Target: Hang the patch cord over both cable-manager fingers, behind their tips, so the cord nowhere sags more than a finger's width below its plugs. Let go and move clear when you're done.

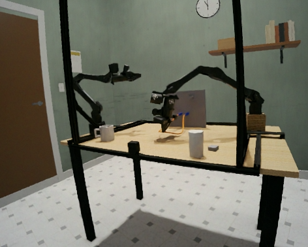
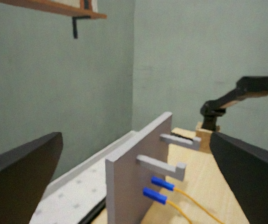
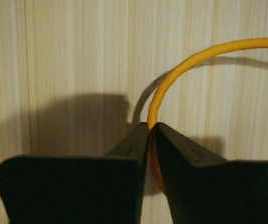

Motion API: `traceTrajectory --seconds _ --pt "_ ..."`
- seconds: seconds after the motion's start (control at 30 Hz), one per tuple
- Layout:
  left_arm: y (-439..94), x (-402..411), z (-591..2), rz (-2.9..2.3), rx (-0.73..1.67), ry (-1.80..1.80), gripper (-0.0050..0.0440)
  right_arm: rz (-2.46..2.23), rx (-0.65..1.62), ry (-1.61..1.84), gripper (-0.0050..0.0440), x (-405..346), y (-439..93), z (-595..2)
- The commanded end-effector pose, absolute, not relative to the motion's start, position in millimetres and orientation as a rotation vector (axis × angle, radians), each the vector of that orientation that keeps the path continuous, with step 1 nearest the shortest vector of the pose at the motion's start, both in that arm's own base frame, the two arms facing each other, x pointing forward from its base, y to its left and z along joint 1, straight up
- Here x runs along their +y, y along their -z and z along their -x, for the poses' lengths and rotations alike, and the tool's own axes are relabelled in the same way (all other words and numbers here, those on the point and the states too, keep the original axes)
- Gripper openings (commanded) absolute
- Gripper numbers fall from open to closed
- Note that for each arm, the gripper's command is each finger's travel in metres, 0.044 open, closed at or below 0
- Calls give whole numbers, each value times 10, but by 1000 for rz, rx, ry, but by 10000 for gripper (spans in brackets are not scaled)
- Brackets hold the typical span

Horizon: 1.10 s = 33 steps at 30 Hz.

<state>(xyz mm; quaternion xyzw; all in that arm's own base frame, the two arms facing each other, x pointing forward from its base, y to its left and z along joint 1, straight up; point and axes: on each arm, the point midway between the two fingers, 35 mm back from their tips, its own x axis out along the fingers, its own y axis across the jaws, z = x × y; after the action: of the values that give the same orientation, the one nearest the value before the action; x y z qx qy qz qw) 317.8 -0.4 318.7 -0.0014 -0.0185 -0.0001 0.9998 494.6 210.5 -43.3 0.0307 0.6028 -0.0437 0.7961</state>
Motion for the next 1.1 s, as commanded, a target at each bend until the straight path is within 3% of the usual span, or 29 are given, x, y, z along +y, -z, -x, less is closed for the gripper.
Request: traceTrajectory --seconds 0.0,1.07 --pt "-3229 0 -3157 0 -50 0 440 -88 1235 81 20 2164 65 -5045" --pt "-3229 0 -3157 0 -50 0 440 -97 1187 89 20 2171 -664 -5034"
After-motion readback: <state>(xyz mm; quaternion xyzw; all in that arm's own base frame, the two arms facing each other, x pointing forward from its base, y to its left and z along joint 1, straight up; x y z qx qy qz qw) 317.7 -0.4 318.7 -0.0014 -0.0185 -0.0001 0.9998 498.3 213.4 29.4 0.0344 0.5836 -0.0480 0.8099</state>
